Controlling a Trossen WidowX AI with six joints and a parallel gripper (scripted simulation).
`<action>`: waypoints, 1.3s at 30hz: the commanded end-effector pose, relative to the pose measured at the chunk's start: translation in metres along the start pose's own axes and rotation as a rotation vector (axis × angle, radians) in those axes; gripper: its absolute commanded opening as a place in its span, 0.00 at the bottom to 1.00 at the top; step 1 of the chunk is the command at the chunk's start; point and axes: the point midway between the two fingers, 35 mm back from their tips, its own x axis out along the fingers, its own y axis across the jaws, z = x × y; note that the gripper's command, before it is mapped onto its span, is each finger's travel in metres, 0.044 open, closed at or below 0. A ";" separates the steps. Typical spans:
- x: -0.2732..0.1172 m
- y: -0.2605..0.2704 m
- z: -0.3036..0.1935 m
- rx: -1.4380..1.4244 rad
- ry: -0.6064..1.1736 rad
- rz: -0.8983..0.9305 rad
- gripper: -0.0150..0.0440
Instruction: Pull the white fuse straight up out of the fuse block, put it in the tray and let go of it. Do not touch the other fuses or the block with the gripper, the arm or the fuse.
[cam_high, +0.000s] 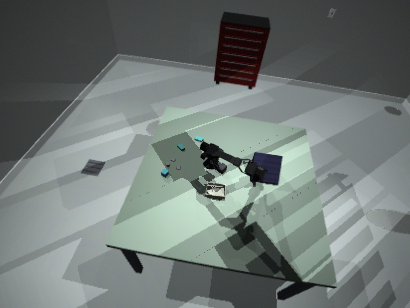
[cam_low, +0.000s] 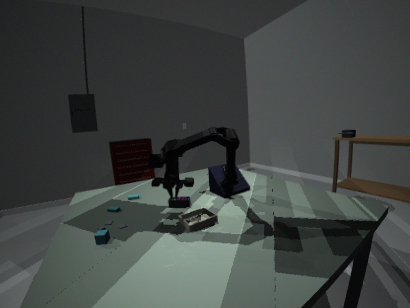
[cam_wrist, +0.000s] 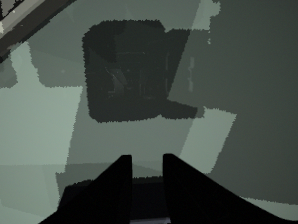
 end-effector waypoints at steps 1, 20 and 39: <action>-0.003 -0.013 -0.065 0.010 -0.007 0.037 0.37; 0.005 -0.014 -0.083 0.010 -0.012 0.045 0.37; 0.024 -0.012 -0.083 0.010 -0.013 0.046 0.37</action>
